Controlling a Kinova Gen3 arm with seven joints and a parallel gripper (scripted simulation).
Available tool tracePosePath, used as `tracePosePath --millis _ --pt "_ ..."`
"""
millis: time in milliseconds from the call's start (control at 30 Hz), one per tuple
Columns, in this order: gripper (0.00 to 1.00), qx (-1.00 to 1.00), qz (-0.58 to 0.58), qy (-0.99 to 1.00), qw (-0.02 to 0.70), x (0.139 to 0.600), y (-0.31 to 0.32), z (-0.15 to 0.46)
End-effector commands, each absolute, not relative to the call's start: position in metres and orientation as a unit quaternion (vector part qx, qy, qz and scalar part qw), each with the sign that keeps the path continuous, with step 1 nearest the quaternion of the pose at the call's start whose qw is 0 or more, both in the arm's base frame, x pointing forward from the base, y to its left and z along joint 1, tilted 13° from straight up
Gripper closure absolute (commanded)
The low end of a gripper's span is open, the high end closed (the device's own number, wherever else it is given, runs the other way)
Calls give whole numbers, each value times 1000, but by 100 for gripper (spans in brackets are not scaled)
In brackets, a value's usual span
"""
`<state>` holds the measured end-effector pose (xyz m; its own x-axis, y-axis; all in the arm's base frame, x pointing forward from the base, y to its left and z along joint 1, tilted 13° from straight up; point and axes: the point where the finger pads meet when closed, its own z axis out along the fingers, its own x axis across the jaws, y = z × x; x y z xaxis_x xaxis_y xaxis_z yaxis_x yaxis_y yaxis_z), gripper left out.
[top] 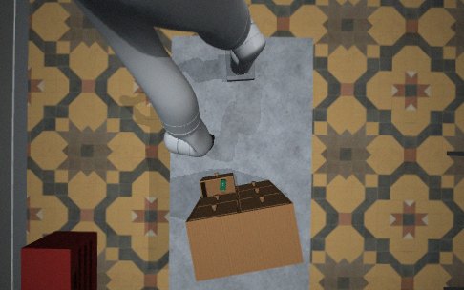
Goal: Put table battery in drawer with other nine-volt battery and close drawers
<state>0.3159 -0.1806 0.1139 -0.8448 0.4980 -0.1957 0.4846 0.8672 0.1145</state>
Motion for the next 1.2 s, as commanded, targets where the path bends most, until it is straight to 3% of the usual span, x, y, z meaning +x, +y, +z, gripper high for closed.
tracePosePath --millis 0,1167 --pt "19 256 30 960 110 316 -180 113" --pt "19 256 30 960 110 326 -180 73"
